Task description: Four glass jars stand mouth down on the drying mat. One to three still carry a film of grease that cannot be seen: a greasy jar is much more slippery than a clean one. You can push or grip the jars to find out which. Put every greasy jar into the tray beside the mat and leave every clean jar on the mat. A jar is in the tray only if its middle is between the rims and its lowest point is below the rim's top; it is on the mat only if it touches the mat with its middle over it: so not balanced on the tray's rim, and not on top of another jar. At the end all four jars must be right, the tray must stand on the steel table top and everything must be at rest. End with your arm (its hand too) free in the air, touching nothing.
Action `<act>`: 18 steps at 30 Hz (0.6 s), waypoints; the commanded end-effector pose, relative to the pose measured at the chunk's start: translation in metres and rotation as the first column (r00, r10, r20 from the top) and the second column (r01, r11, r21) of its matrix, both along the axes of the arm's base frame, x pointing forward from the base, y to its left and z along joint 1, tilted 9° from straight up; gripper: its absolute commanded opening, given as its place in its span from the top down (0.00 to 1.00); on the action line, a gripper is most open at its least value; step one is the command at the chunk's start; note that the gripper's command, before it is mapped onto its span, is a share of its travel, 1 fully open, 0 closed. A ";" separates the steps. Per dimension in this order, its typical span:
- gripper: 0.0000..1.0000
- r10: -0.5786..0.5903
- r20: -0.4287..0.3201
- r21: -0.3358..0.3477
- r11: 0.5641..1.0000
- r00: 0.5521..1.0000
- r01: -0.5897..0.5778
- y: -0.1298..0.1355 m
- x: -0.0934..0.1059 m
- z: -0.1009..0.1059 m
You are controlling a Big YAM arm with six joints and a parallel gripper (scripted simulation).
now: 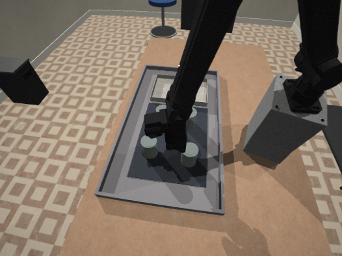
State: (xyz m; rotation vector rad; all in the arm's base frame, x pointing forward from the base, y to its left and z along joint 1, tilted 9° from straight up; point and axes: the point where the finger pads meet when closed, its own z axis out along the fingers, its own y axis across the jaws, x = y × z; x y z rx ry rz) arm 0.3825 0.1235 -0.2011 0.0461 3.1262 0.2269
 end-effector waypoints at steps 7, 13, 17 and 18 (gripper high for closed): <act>1.00 0.002 0.038 0.007 1.000 0.999 -0.002 0.007 0.010 0.011; 1.00 0.002 0.038 0.007 1.000 0.999 -0.002 0.007 0.009 0.011; 1.00 0.002 0.038 0.007 1.000 0.999 -0.002 0.007 0.009 0.011; 1.00 0.002 0.038 0.007 1.000 0.999 -0.002 0.007 0.008 0.011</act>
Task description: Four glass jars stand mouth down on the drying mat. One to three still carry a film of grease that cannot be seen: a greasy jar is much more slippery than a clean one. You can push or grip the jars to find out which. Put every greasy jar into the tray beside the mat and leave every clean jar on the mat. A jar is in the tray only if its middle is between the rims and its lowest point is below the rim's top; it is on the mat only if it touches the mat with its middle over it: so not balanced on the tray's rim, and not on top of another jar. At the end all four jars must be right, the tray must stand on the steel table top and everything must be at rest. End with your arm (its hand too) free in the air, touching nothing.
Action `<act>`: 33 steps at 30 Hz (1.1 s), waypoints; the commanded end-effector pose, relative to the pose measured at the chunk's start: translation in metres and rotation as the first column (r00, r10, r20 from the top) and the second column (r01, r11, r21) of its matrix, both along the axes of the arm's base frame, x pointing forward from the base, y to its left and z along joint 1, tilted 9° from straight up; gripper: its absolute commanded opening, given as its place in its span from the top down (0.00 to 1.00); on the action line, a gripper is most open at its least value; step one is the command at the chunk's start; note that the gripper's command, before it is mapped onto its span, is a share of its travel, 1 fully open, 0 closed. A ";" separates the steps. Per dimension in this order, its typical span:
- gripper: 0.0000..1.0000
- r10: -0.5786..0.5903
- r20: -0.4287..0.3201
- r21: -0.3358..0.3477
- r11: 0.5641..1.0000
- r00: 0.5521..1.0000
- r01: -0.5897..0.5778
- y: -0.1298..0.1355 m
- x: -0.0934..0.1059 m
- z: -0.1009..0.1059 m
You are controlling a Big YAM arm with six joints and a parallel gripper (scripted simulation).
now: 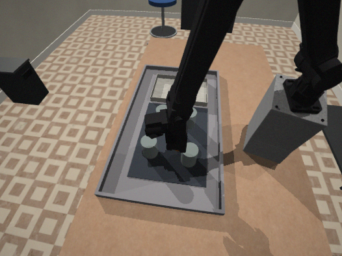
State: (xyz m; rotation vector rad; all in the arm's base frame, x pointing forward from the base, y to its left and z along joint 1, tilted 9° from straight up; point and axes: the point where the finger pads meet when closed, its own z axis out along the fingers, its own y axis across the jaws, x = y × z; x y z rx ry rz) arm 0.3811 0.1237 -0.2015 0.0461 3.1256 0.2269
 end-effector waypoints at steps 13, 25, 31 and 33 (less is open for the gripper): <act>1.00 0.002 0.038 0.007 1.000 0.999 -0.002 0.007 0.008 0.011; 1.00 0.002 0.038 0.007 1.000 0.999 -0.002 0.007 0.007 0.011; 1.00 0.002 0.038 0.007 1.000 0.999 -0.002 0.007 0.006 0.011; 1.00 0.002 0.038 0.007 1.000 0.999 -0.002 0.007 0.006 0.011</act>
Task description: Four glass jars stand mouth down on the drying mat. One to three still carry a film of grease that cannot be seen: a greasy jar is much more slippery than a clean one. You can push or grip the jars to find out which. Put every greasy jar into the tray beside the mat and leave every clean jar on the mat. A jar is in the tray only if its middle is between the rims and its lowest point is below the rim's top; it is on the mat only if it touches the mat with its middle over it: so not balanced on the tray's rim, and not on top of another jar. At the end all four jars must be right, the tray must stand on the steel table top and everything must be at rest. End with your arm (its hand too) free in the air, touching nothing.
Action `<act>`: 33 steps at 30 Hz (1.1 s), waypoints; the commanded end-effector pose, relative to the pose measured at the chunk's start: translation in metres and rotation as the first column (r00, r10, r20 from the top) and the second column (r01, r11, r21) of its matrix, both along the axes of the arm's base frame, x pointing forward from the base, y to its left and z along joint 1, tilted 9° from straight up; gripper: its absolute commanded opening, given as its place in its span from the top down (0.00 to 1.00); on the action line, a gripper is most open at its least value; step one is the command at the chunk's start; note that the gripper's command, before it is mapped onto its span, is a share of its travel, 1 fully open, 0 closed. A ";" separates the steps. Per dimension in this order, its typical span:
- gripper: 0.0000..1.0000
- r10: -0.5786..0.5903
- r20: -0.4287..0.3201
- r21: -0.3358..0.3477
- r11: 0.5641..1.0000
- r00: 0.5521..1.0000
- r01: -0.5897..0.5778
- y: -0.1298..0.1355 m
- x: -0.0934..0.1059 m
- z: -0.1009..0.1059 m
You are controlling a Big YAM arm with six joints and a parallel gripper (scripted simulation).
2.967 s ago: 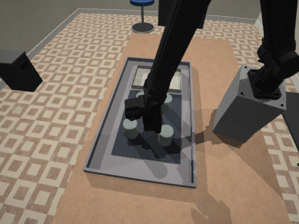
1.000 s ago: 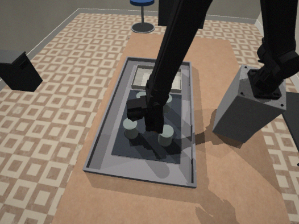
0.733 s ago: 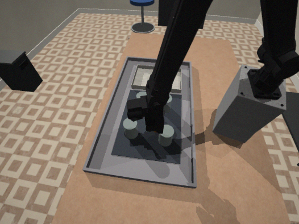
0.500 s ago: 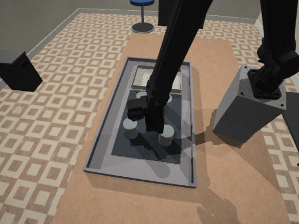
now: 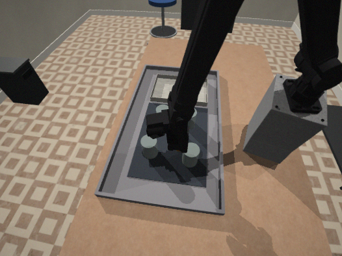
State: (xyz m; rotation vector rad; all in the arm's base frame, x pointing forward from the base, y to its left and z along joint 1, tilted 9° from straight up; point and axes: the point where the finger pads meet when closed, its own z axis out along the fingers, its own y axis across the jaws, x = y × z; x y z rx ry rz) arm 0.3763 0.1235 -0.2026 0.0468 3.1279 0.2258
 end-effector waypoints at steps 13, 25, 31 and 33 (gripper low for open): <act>1.00 0.002 0.040 0.007 1.000 0.999 -0.003 0.007 0.009 0.012; 1.00 0.002 0.040 0.007 1.000 0.999 -0.003 0.008 0.008 0.012; 1.00 0.002 0.040 0.007 1.000 0.999 -0.003 0.008 0.007 0.012; 1.00 0.002 0.040 0.007 1.000 0.999 -0.003 0.008 0.007 0.012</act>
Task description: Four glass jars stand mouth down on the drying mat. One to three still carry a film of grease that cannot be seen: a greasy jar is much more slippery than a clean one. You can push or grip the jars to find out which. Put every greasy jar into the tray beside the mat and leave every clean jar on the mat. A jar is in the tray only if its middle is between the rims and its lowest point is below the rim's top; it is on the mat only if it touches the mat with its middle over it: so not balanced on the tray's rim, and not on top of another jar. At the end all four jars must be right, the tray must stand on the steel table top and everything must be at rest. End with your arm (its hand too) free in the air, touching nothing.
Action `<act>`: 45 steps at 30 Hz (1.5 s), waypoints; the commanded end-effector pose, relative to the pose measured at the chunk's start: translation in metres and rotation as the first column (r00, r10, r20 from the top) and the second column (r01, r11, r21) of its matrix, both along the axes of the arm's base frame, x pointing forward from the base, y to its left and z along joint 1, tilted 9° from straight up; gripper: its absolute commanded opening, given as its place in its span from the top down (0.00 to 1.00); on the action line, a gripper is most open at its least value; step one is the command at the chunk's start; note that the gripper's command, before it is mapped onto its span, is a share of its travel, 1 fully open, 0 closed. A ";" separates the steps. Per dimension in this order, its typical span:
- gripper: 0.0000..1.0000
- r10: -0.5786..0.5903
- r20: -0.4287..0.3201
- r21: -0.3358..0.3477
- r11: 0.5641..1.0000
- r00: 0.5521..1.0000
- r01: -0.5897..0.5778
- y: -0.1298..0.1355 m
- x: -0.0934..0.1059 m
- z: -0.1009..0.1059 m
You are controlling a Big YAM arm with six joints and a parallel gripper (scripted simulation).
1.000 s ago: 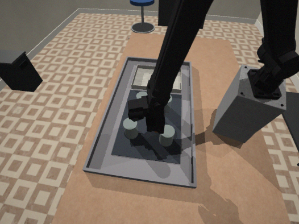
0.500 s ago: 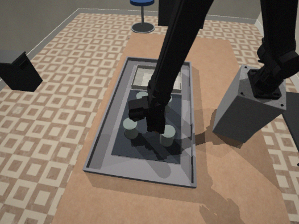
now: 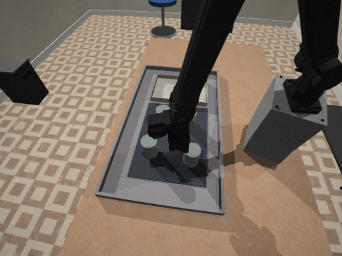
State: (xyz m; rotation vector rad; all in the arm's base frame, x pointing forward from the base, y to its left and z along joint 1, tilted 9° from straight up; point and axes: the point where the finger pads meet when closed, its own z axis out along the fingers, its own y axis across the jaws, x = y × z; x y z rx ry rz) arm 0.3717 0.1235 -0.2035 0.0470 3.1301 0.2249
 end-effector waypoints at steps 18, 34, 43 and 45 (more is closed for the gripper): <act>1.00 0.002 0.042 0.008 1.000 0.999 -0.003 0.007 0.025 0.013; 1.00 0.002 0.042 0.008 1.000 0.999 -0.003 0.007 0.037 0.014; 1.00 0.002 0.042 0.008 1.000 0.999 -0.003 0.007 0.037 0.014; 1.00 0.002 0.042 0.008 1.000 0.999 -0.003 0.007 0.037 0.014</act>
